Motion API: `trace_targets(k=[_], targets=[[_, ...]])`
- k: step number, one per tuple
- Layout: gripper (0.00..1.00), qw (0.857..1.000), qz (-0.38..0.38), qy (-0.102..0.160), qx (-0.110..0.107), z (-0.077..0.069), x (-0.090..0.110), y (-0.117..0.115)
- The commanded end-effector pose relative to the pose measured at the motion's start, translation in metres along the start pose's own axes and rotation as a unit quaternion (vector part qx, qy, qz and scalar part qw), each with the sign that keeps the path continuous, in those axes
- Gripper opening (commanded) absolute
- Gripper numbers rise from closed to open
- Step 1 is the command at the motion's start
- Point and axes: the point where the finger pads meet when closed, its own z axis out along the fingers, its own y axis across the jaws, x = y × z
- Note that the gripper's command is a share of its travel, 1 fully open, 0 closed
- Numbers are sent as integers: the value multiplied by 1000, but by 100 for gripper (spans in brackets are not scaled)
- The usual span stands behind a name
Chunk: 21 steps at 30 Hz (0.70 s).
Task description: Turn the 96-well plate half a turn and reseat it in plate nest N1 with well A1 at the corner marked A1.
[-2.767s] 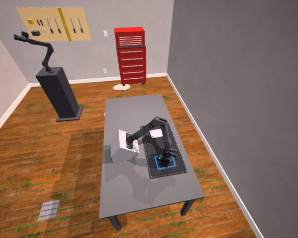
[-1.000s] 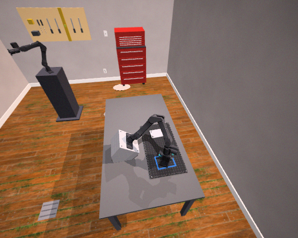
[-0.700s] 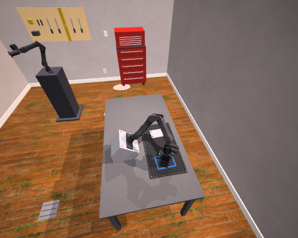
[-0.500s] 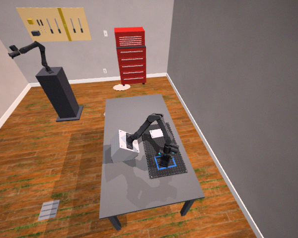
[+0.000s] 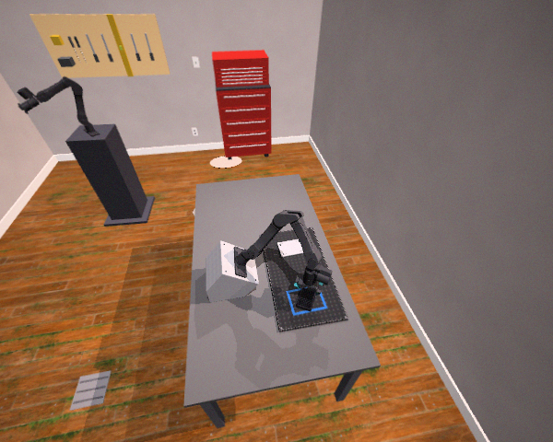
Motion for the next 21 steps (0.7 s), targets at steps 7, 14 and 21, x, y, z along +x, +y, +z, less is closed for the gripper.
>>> trace_targets(k=[7,14,21], targets=[[100,993,117,-3,6,-4,0,-3],[100,980,199,-4,6,-4,0,-3],[100,950,312,-4,6,-4,0,-3]])
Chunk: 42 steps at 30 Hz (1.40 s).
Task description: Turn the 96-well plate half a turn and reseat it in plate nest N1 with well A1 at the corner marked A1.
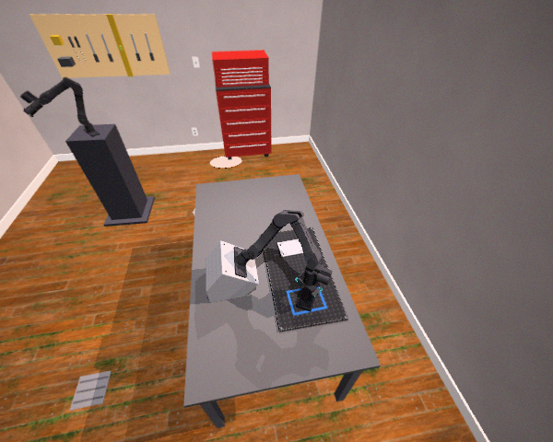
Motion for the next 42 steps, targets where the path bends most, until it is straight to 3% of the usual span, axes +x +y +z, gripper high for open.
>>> trace_targets(k=[1,9,15,21,23,32,42], targets=[[100,996,85,-6,6,-4,-2,-3],[100,983,184,-6,5,-4,-2,-3],[100,959,282,-7,4,-4,-2,-3],[100,927,376,-7,4,-4,-2,-3],[100,927,376,-7,4,-4,-2,-3],[100,860,510,-8,3,-5,-1,-3],[100,859,512,-8,2,-4,-1,-3]])
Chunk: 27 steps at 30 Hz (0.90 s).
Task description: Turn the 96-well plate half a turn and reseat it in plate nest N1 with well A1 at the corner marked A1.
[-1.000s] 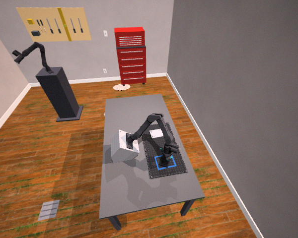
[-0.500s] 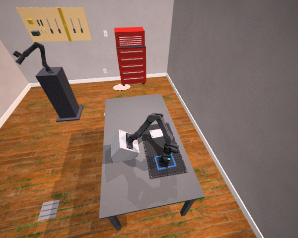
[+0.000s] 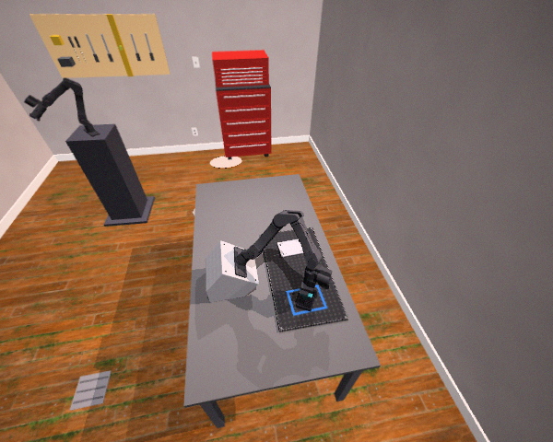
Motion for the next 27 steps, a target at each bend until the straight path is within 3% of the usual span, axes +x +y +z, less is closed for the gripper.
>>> trace_targets(k=[1,25,27], targets=[[100,1000,7,-8,2,-5,-4,-2],[100,1000,7,-8,2,-4,-4,-2],[100,999,41,-8,2,-5,-4,-2]])
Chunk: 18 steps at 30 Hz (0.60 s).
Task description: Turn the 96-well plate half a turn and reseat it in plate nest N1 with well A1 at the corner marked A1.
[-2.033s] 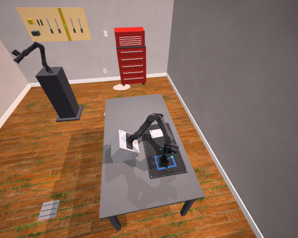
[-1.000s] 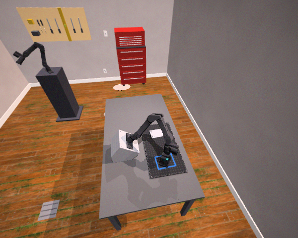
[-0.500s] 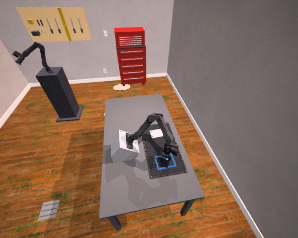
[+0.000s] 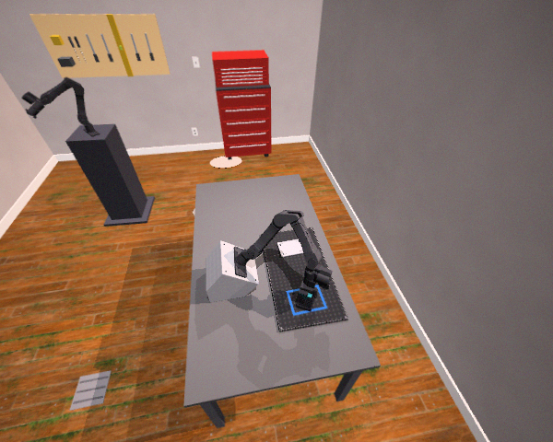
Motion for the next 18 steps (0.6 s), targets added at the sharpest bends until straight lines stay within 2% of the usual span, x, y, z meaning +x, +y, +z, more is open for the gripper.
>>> trace_targets(k=[1,3,5,9,18], targets=[[100,999,43,-8,2,-5,-4,-2],[100,997,76,-8,2,-5,-4,-2],[100,997,76,-8,2,-5,-4,-2],[100,990,143,-8,1,-5,-4,-2],[100,957,289,-8,0,-5,-4,-2]])
